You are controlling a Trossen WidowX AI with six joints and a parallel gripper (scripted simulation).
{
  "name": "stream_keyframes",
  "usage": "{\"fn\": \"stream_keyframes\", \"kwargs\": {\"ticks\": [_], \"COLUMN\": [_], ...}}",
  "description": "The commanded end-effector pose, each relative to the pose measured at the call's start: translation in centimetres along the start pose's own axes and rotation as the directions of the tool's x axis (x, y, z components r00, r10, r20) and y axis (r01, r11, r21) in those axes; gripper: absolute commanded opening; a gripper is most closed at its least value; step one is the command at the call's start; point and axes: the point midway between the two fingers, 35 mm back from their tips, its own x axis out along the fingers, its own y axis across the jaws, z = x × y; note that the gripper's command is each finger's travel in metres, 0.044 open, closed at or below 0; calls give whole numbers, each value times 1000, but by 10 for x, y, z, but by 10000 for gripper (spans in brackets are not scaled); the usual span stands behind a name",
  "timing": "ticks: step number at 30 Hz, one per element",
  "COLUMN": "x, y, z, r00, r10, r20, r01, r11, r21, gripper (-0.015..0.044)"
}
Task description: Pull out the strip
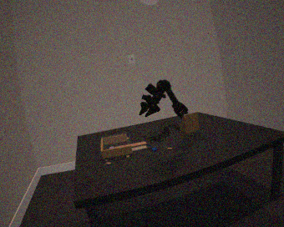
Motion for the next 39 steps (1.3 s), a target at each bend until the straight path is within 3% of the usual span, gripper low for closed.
{"fn": "stream_keyframes", "kwargs": {"ticks": [1,11,19,26,39], "x": [-8,-8,31,74,132], "y": [-13,-13,12,42,73], "z": [-1,-1,22,23,-13], "r00": [995,995,991,932,663], "r10": [-90,-90,-15,63,64], "r20": [41,41,-136,-358,-746], "r01": [84,84,36,14,170], "r11": [987,987,987,978,957], "r21": [135,135,155,209,234], "gripper": [400,400,190,6,0]}}
